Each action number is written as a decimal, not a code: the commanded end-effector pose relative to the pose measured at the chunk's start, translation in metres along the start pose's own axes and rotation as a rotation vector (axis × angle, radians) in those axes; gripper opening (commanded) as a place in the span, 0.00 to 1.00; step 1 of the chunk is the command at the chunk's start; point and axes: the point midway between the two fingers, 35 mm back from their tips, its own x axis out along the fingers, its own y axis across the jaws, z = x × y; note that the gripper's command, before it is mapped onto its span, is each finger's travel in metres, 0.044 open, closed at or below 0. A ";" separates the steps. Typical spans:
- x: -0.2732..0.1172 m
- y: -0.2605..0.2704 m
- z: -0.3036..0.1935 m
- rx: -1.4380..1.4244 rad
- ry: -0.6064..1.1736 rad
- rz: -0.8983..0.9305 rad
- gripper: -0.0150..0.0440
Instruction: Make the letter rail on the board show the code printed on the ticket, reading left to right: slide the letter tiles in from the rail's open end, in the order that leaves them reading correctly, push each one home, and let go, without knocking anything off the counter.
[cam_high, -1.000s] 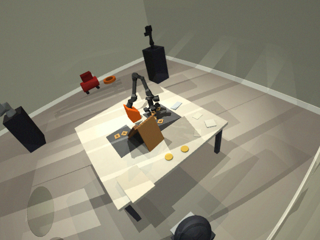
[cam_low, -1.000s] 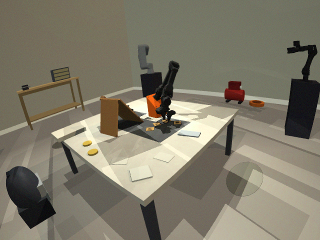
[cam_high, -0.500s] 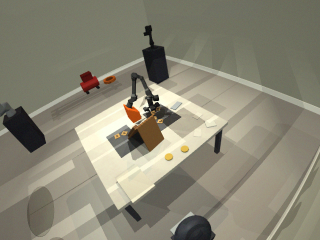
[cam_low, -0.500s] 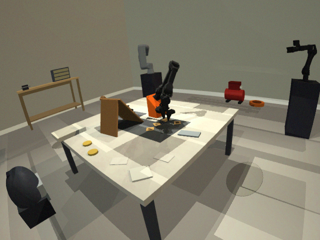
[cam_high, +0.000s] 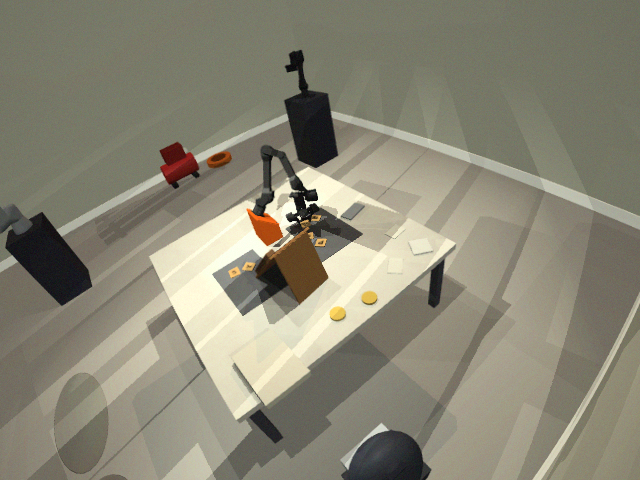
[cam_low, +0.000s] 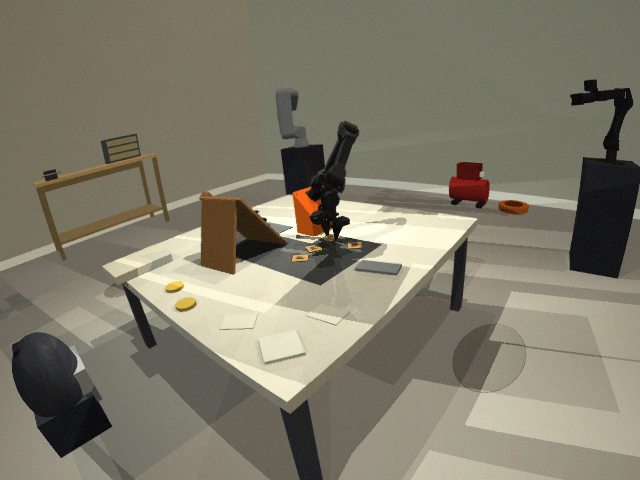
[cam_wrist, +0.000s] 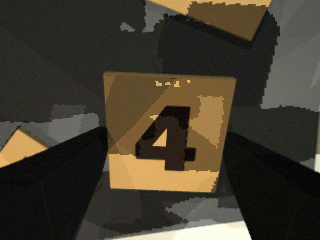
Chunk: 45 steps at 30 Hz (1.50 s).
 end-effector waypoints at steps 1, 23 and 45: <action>0.000 0.000 0.001 -0.001 -0.003 0.002 0.25; -0.046 0.000 0.110 -0.184 -0.409 0.187 0.25; -0.125 -0.031 0.186 -0.379 -0.846 0.167 0.25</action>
